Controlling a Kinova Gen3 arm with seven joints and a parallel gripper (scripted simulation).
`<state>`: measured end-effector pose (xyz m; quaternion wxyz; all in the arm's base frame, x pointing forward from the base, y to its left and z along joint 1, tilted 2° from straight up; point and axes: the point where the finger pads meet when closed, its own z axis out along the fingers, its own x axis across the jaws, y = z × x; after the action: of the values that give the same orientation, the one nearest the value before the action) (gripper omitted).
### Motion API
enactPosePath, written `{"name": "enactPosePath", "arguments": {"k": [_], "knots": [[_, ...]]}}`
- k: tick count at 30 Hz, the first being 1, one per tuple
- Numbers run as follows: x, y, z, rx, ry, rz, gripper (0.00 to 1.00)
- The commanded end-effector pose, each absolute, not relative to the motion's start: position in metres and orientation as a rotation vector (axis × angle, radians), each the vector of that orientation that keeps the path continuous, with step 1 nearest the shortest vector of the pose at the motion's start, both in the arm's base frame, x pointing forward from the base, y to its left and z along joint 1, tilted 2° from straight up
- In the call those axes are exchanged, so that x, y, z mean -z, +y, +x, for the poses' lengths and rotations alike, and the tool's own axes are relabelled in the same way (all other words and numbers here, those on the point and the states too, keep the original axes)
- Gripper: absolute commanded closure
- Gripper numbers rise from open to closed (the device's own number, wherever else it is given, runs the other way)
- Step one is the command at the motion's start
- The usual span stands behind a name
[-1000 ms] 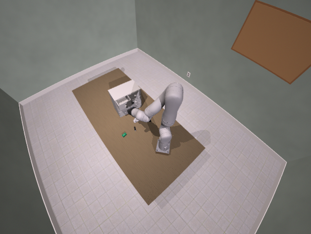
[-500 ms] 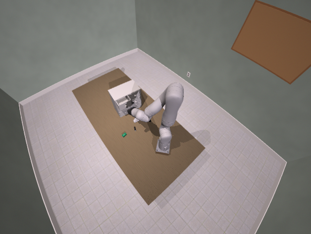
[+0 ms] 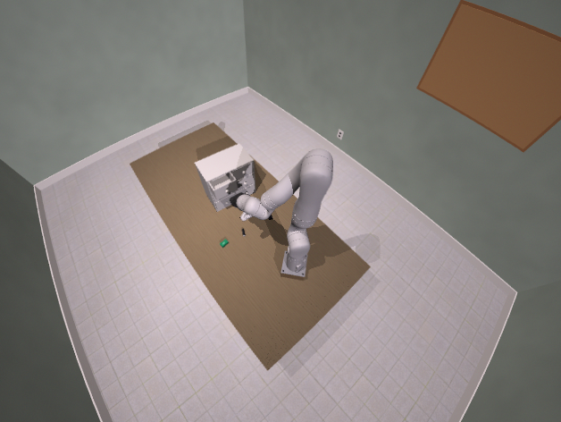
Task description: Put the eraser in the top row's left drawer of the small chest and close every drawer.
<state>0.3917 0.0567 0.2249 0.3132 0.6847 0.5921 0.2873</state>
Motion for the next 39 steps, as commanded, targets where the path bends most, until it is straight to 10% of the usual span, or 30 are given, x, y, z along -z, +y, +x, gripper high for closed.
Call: {"name": "enactPosePath", "arguments": {"k": [1, 39], "knots": [[-0.2269, 0.0571, 0.3924, -0.762, 1.560, 1.809, 0.33], [-0.2356, 0.0586, 0.3861, -0.715, 1.610, 1.862, 0.33]]}}
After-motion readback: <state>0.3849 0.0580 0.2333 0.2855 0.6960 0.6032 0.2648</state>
